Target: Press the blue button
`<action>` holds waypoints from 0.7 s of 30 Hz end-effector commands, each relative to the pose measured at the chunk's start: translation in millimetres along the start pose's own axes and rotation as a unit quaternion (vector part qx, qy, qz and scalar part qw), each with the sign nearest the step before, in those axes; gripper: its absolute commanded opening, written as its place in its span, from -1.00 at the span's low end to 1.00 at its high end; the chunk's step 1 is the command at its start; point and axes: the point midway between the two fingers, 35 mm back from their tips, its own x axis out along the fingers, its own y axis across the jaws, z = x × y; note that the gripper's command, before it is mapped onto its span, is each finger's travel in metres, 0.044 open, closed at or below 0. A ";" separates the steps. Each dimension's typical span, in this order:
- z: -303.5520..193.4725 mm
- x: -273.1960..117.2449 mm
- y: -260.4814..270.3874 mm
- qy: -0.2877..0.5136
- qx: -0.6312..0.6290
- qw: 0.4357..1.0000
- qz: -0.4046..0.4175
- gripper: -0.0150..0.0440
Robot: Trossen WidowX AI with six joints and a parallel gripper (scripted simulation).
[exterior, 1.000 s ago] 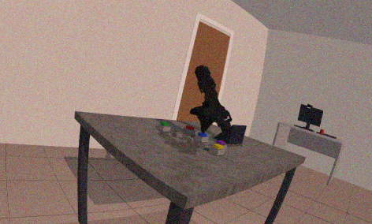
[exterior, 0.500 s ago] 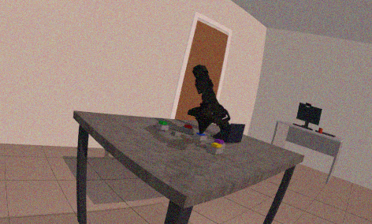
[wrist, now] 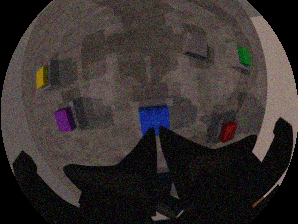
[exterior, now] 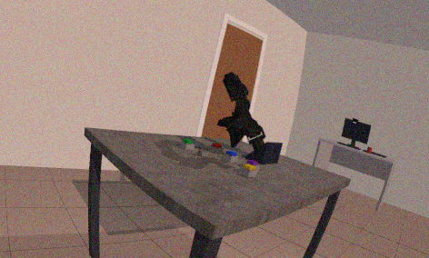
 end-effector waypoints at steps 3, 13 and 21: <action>8.8 -15.4 14.6 0.001 0.002 1.000 0.004 -0.16; 38.1 -62.5 142.0 0.000 0.002 1.000 0.011 0.73; 29.0 -71.6 204.8 0.001 0.004 1.000 0.009 0.86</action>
